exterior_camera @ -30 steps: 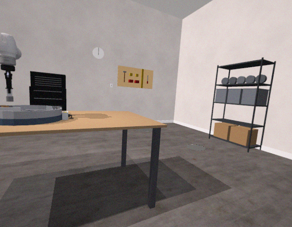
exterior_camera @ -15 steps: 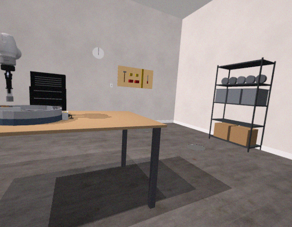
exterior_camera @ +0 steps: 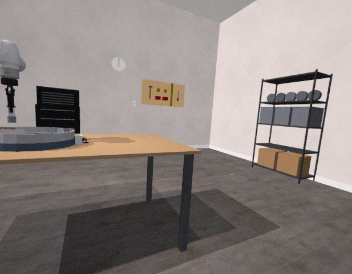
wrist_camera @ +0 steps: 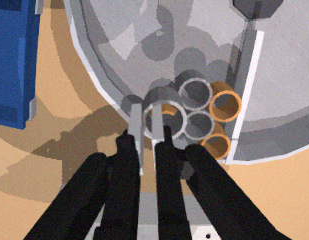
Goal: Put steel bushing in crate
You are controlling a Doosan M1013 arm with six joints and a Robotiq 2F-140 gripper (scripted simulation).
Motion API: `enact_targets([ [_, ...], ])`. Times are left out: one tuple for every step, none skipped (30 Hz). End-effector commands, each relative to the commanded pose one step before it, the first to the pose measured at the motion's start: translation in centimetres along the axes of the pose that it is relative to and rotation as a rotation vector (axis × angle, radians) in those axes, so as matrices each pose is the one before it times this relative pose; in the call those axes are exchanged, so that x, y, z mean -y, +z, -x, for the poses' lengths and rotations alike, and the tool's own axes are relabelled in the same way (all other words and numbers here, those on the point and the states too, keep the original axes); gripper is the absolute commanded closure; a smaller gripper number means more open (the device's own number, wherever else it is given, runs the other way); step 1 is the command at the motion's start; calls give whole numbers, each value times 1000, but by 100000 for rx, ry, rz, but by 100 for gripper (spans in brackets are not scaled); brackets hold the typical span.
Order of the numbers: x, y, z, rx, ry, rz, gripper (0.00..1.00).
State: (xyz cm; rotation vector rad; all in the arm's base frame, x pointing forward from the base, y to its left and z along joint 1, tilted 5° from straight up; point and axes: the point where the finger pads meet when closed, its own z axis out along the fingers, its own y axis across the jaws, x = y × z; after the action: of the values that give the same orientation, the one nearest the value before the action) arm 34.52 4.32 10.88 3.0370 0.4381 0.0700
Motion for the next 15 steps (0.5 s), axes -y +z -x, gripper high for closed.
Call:
enact_targets([
  [3, -2, 1, -1, -2, -16, 100],
  [0, 0, 0, 0, 0, 0, 100],
  [0, 0, 0, 0, 0, 0, 100],
  [3, 0, -1, 0, 0, 0, 100],
  [20, 0, -5, 0, 0, 0, 100],
  [50, 0, -14, 0, 0, 0, 100],
  [93, 0, -26, 0, 0, 0, 100],
  [145, 1, -40, 0, 0, 0, 100],
  [205, 1, -56, 0, 0, 0, 100],
  [271, 1, -75, 0, 0, 0, 100],
  [340, 1, -93, 0, 0, 0, 100],
  [412, 2, -112, 0, 0, 0, 100],
  [485, 2, -133, 0, 0, 0, 100],
  [557, 2, -153, 0, 0, 0, 100],
  [628, 2, -172, 0, 0, 0, 100],
])
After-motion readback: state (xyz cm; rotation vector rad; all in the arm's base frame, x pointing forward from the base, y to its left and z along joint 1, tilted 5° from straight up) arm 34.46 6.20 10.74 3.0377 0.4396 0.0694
